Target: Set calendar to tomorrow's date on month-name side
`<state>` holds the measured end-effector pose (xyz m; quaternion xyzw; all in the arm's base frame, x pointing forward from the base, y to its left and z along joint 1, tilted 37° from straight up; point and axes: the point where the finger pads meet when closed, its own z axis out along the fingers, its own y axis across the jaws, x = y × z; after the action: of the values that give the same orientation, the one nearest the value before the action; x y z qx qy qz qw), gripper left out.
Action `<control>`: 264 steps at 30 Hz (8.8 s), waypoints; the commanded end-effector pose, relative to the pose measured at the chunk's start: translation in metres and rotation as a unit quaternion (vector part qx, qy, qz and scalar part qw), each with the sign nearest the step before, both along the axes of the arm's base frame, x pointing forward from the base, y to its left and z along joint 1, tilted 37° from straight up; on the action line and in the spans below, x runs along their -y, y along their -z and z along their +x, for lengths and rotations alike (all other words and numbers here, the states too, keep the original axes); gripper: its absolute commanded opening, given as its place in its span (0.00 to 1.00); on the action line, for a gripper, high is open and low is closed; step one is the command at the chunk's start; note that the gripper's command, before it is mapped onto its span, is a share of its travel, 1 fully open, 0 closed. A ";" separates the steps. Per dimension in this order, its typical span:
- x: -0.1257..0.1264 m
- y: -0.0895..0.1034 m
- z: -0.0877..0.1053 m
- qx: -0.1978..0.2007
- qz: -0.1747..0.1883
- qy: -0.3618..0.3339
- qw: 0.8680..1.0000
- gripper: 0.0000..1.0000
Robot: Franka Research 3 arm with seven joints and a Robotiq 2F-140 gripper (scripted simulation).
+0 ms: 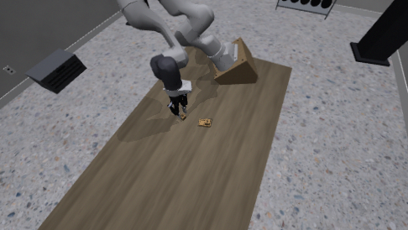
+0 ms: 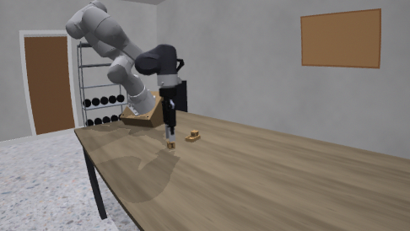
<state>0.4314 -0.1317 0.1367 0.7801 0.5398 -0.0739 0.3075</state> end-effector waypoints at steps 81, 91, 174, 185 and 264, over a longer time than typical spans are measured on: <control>0.017 0.022 0.008 0.001 0.000 0.000 1.000 0.28; 0.017 0.022 0.008 0.001 0.000 0.000 1.000 0.28; -0.076 -0.037 -0.008 -0.049 -0.019 -0.070 0.996 0.16; -0.152 0.008 -0.011 -0.145 -0.057 -0.209 0.966 0.16; -0.117 0.061 0.004 -0.147 -0.057 -0.211 0.965 0.16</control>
<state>0.4340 -0.0136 0.0750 0.6084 0.7279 -0.1537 0.2764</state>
